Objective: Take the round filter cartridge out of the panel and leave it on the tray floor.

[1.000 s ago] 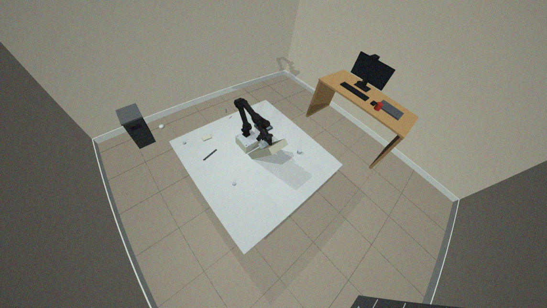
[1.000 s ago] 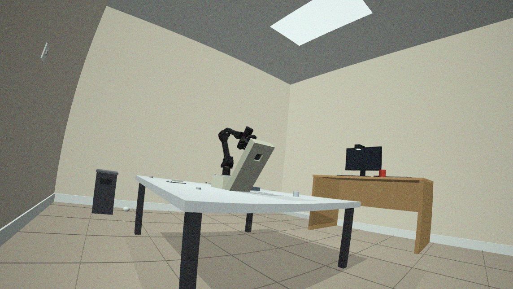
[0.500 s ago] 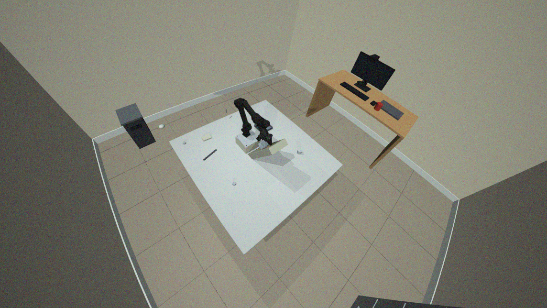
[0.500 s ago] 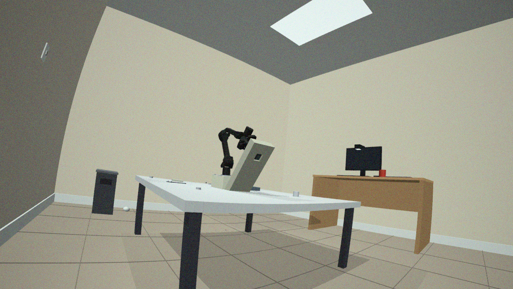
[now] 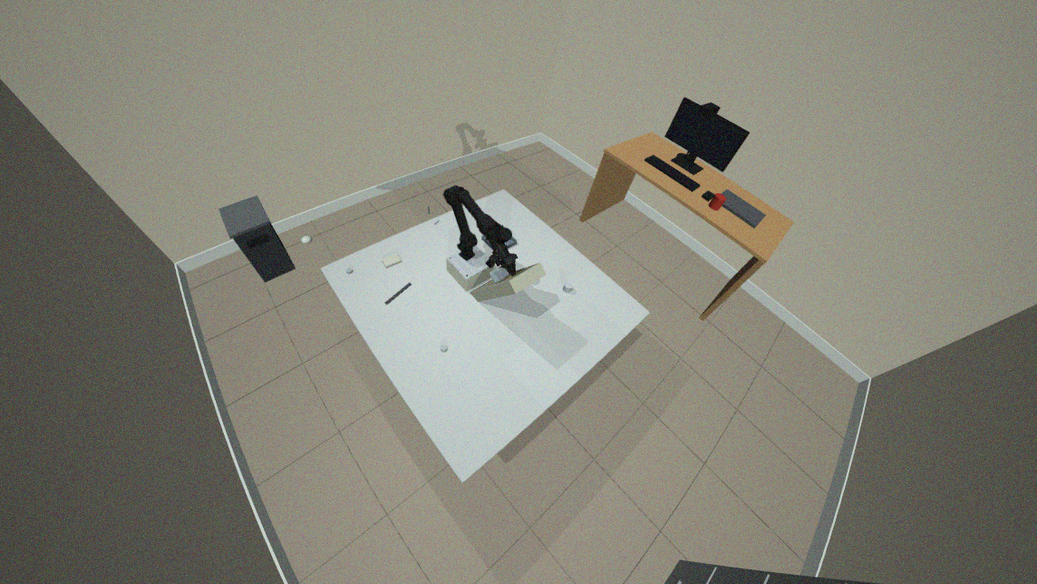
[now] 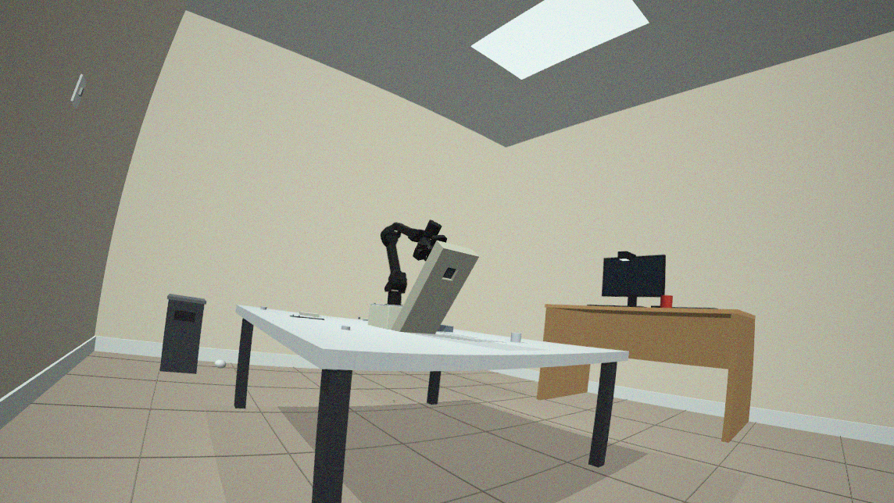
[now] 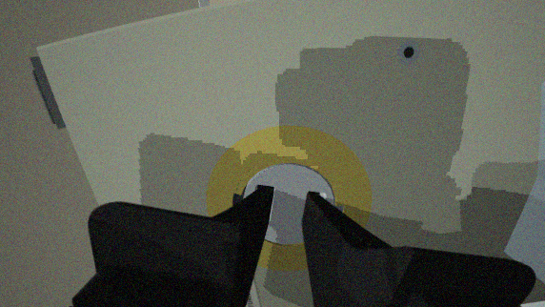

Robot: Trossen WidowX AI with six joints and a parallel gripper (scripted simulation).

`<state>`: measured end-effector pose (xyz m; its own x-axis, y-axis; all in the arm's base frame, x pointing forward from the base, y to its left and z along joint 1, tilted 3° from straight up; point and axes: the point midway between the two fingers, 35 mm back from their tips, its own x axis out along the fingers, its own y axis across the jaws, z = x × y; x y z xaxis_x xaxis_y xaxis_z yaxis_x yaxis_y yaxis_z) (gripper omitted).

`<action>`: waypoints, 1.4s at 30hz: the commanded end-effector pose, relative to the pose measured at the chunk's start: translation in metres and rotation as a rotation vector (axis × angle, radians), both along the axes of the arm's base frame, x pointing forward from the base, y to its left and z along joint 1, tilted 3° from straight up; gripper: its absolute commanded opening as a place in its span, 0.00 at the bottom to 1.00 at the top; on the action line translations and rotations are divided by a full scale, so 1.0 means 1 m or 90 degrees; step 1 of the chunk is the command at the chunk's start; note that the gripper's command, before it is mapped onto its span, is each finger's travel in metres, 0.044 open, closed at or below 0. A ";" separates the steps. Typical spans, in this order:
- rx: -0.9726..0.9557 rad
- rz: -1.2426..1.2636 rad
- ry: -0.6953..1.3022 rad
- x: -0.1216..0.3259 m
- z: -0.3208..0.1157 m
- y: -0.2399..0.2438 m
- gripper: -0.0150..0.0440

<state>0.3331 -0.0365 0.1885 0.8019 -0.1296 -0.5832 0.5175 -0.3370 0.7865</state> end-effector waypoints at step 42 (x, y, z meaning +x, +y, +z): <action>-0.001 0.003 0.000 -0.015 0.014 0.003 0.25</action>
